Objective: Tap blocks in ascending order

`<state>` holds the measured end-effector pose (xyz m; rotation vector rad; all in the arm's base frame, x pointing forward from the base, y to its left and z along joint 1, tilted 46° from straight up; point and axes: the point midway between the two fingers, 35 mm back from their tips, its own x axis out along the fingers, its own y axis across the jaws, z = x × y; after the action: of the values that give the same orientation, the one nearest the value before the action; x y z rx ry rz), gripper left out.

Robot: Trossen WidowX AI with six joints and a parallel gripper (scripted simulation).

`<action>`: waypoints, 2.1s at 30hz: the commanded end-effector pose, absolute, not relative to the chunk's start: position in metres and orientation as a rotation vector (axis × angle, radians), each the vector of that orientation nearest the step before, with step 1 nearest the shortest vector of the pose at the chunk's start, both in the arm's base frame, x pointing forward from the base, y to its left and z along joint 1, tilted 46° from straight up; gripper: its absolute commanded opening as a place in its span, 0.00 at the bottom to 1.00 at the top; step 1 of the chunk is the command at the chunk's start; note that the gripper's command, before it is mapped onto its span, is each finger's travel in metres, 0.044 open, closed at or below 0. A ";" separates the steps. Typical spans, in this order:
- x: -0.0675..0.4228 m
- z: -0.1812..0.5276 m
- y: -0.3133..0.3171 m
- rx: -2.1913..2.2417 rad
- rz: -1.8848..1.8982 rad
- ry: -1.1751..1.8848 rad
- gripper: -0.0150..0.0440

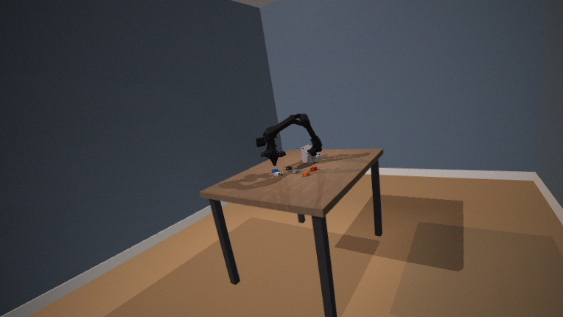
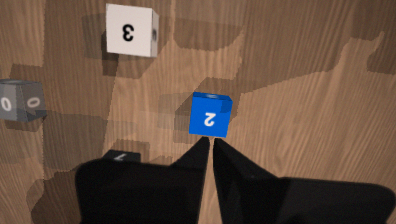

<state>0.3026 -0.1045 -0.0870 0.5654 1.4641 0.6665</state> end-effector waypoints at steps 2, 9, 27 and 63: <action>0.301 -0.093 -0.098 0.577 0.666 1.464 0.29; 0.301 -0.101 -0.090 0.577 0.666 1.464 0.29; 0.301 -0.087 -0.104 0.577 0.666 1.465 0.29; 0.363 -0.017 -0.062 0.579 0.667 1.463 0.29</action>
<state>0.3648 -0.0941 0.0050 0.5743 1.4468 0.6472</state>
